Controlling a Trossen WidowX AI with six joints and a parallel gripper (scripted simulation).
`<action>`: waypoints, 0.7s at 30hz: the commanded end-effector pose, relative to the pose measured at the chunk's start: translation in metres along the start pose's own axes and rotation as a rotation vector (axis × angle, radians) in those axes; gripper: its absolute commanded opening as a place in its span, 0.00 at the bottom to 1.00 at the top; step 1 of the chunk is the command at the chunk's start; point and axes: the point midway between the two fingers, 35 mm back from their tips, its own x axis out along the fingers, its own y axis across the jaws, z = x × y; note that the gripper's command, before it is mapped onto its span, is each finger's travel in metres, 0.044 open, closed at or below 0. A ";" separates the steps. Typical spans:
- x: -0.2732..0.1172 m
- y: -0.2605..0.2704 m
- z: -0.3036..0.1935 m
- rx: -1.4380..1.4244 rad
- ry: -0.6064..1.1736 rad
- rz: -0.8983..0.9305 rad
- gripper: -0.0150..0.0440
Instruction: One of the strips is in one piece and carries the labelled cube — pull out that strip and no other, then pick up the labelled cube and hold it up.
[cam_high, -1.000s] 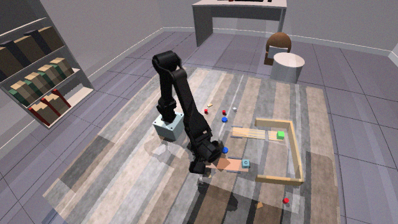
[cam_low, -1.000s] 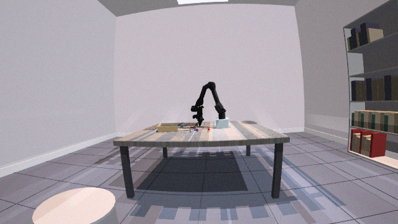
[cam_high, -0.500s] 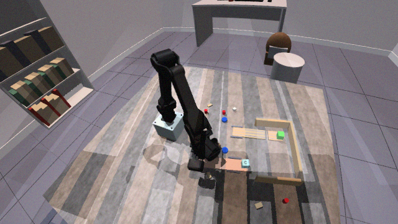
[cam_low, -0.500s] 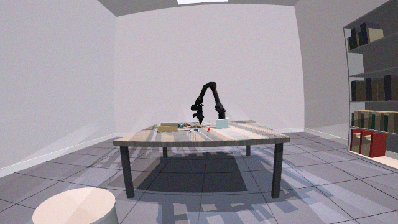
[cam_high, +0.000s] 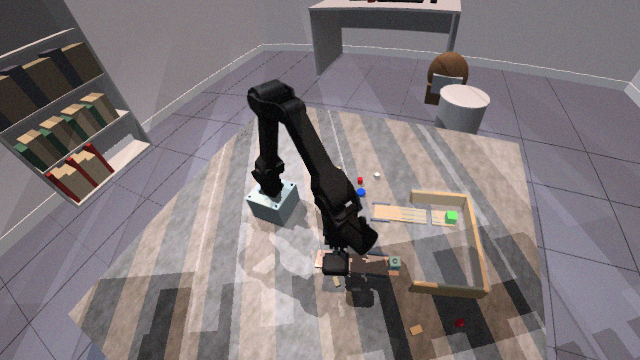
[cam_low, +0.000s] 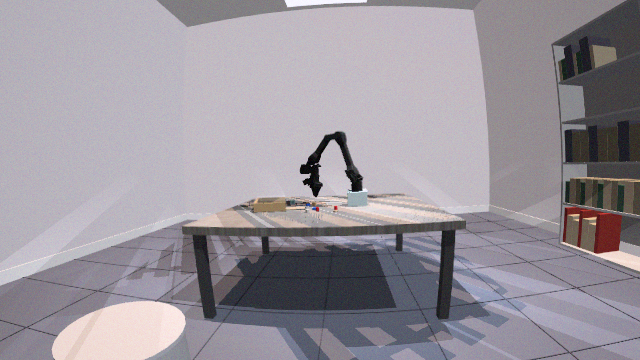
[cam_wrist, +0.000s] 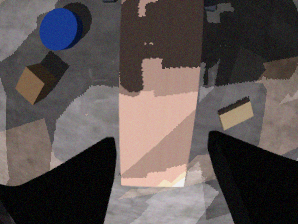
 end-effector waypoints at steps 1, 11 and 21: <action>-0.002 -0.001 0.015 -0.001 0.004 0.000 0.83; -0.008 -0.005 0.054 -0.001 0.001 0.000 1.00; -0.013 -0.009 0.093 -0.001 -0.002 0.000 1.00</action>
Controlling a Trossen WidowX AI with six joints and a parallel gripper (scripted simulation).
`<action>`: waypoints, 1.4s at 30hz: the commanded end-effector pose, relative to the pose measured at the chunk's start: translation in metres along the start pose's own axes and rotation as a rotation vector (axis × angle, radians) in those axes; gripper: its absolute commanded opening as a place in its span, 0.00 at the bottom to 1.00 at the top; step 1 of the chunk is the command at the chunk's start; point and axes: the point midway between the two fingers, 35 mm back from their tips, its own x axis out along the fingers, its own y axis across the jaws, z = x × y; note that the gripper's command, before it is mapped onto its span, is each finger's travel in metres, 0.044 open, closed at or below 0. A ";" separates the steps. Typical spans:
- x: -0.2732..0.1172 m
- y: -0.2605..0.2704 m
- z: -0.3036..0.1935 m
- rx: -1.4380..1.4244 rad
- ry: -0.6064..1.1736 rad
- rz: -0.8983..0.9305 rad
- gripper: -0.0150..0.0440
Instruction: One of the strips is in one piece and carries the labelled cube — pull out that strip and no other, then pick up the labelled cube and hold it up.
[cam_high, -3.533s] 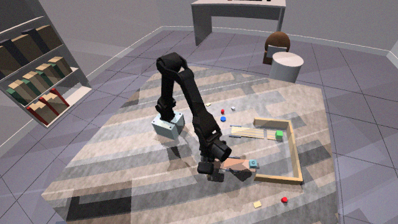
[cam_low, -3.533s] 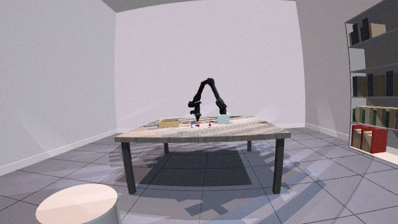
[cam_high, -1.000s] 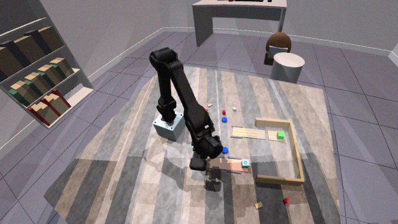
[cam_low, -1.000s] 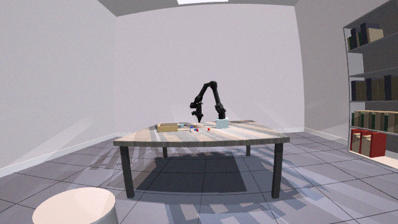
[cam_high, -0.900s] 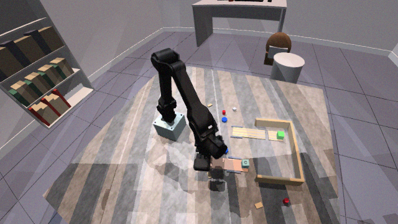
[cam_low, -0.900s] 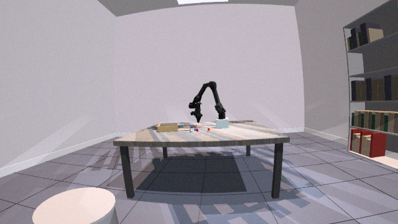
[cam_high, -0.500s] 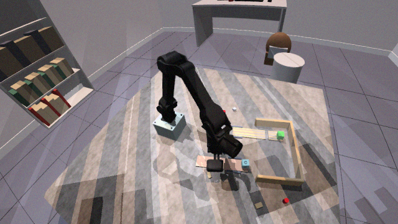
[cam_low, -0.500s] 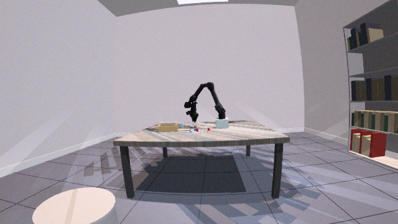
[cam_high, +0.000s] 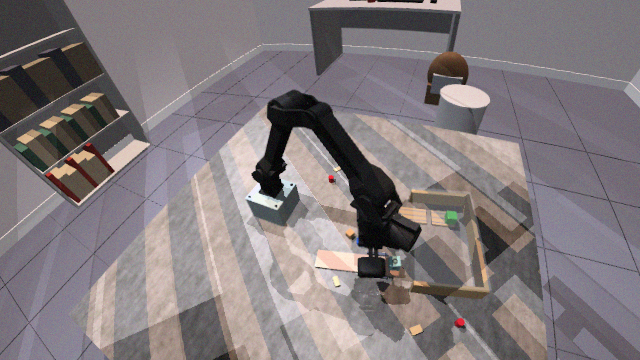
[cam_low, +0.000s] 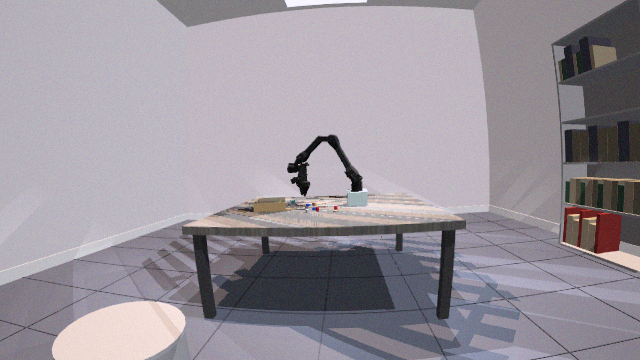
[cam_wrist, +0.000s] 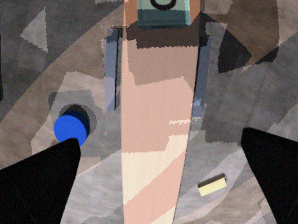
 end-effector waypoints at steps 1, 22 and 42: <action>-0.001 -0.001 0.015 0.005 0.004 -0.001 1.00; -0.001 -0.005 0.076 0.005 0.000 -0.001 0.78; 0.032 -0.005 0.076 0.005 0.000 -0.001 0.68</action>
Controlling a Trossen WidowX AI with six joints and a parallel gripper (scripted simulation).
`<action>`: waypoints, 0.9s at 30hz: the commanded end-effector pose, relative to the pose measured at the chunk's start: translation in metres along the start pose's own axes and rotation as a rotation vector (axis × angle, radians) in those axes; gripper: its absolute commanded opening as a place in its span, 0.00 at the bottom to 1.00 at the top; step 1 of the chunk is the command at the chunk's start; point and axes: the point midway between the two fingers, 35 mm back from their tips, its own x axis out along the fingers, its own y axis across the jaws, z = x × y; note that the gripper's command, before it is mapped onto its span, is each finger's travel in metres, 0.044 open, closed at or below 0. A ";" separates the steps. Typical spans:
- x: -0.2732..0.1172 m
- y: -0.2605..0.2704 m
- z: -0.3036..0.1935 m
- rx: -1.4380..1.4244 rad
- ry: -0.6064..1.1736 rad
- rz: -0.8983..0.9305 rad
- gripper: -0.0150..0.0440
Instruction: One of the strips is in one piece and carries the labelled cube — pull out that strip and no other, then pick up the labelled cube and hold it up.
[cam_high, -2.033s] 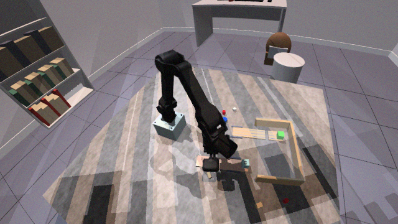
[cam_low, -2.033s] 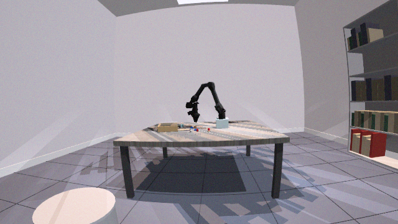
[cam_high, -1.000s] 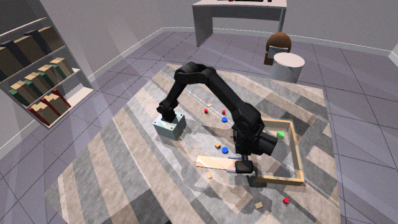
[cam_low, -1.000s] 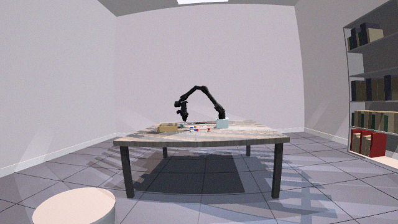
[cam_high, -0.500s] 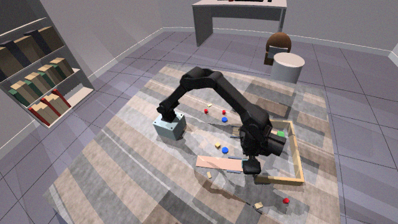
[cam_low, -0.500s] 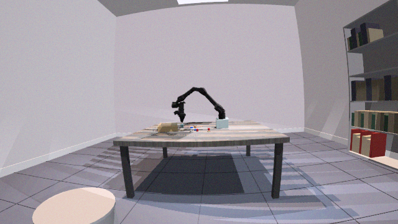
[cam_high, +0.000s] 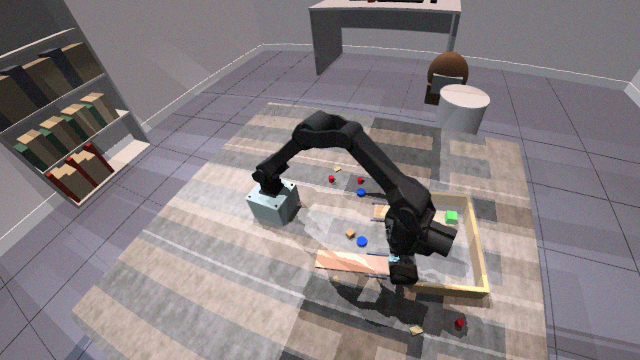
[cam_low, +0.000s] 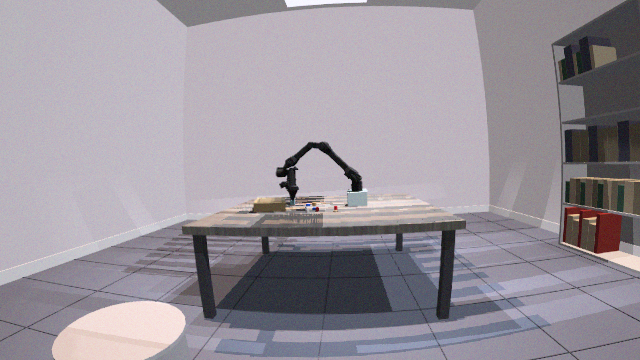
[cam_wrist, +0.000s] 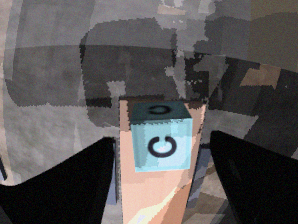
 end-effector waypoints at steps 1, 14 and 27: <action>0.009 0.000 -0.001 0.006 0.006 -0.001 0.68; 0.024 0.000 -0.002 0.006 0.006 0.000 0.68; 0.022 0.001 -0.002 0.000 0.004 0.003 0.38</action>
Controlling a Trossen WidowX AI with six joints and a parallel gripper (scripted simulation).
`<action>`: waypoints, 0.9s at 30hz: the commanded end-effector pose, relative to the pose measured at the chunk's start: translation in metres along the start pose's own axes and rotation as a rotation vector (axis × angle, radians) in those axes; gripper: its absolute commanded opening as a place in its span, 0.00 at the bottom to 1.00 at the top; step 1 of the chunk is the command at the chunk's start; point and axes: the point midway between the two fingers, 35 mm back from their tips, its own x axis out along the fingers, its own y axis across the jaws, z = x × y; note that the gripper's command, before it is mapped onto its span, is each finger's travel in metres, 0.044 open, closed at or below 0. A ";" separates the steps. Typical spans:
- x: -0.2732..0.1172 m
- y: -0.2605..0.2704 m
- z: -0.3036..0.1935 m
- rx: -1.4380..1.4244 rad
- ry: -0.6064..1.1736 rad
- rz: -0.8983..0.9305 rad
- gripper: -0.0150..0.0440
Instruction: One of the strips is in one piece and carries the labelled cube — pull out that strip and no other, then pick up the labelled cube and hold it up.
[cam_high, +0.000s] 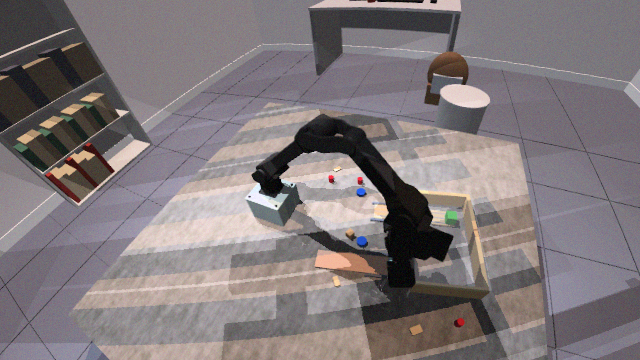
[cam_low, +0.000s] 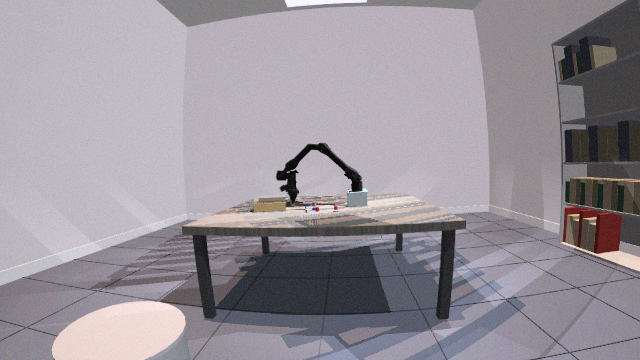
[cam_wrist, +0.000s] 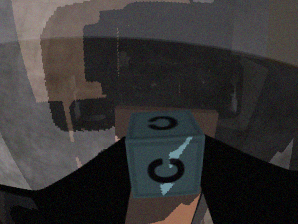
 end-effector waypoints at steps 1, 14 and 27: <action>0.000 0.000 0.000 0.000 -0.001 0.000 0.33; -0.030 0.020 -0.034 0.004 0.004 -0.001 0.25; -0.043 0.036 -0.062 0.006 0.006 -0.001 0.25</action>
